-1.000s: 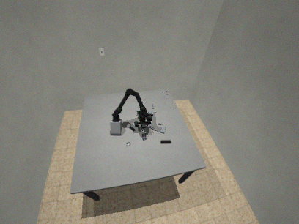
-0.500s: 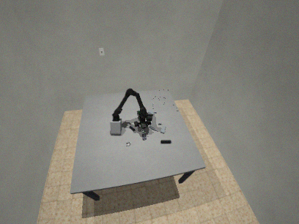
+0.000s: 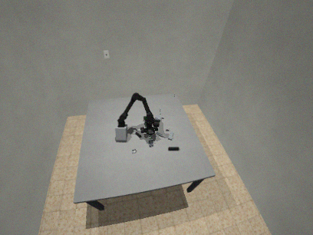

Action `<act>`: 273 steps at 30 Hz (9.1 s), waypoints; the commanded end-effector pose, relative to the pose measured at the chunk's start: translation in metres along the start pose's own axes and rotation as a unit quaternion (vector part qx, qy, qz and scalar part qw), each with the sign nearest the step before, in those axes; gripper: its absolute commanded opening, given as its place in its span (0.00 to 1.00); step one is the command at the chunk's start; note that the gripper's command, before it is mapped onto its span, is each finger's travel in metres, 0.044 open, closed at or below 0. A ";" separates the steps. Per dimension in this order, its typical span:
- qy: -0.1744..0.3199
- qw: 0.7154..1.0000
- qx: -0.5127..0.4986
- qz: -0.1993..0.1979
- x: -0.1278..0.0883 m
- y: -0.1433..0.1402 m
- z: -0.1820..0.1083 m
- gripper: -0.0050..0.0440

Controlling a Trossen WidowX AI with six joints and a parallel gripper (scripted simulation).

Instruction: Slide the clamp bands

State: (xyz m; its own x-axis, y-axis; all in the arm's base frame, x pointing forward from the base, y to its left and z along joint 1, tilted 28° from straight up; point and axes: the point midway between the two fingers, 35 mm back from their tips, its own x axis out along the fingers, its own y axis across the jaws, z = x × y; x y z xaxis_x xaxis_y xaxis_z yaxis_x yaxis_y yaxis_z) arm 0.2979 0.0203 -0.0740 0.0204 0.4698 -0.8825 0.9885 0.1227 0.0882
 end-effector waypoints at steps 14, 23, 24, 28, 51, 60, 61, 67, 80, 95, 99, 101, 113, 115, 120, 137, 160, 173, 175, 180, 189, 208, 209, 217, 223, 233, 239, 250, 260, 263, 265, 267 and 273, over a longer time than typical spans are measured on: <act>0.001 1.000 0.002 -0.001 0.001 -0.001 0.000 0.30; 0.001 1.000 0.002 -0.001 0.001 -0.001 0.000 0.18; 0.001 1.000 0.002 -0.001 0.001 -0.001 0.000 0.18; 0.001 1.000 0.002 -0.001 0.001 -0.001 0.000 0.10; 0.001 1.000 0.002 -0.001 0.001 -0.001 0.000 0.89; 0.001 1.000 0.002 -0.001 -0.037 0.000 -0.030 1.00; 0.001 1.000 0.002 -0.001 -0.042 0.000 -0.035 1.00; 0.001 1.000 0.002 -0.001 -0.044 -0.001 -0.036 1.00; -0.022 0.999 -0.027 0.005 -0.056 -0.004 -0.017 0.85; -0.014 0.940 -0.342 -0.005 -0.075 -0.004 0.020 0.29; -0.011 0.909 -0.417 -0.006 -0.080 -0.005 0.031 0.29; -0.009 0.891 -0.454 -0.006 -0.083 -0.006 0.035 0.29; 0.000 0.762 -0.647 -0.002 -0.097 -0.011 0.061 0.29; 0.001 0.734 -0.680 -0.001 -0.099 -0.012 0.065 0.29; 0.002 0.708 -0.706 0.000 -0.100 -0.013 0.068 0.29; 0.001 0.708 -0.706 0.000 -0.085 -0.012 0.069 0.29; 0.002 0.708 -0.706 0.000 -0.053 -0.013 0.068 0.29; 0.002 0.708 -0.706 0.000 -0.050 -0.013 0.068 0.29; -0.003 0.706 -0.708 0.000 -0.053 -0.011 0.069 0.27; -0.003 0.706 -0.708 0.000 -0.053 -0.011 0.069 0.23; -0.003 0.706 -0.708 0.000 -0.053 -0.011 0.068 0.10; -0.003 0.706 -0.708 0.000 -0.053 -0.011 0.052 0.10; -0.003 0.706 -0.708 0.000 -0.053 -0.011 0.052 0.10; -0.003 0.706 -0.708 0.000 -0.053 -0.011 0.045 0.10; -0.003 0.706 -0.708 0.000 -0.053 -0.011 0.040 0.10; -0.003 0.706 -0.708 0.000 -0.053 -0.011 0.039 0.10; -0.003 0.706 -0.708 0.000 -0.053 -0.011 0.039 0.10; -0.003 0.706 -0.708 0.000 -0.053 -0.011 0.038 0.10; -0.003 0.706 -0.708 0.000 -0.053 -0.011 0.027 0.10; -0.003 0.706 -0.708 0.000 -0.053 -0.011 0.026 0.10; -0.003 0.706 -0.708 0.000 -0.053 -0.011 0.023 0.10; -0.003 0.706 -0.708 0.000 -0.053 -0.011 0.021 0.10; -0.003 0.706 -0.708 0.000 -0.053 -0.011 0.019 0.10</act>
State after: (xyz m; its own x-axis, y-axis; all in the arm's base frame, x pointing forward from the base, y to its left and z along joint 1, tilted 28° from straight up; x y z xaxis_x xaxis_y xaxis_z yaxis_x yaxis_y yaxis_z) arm 0.2912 -0.0293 -0.0395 0.0272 0.4565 -0.8893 -0.1479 0.8817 0.4481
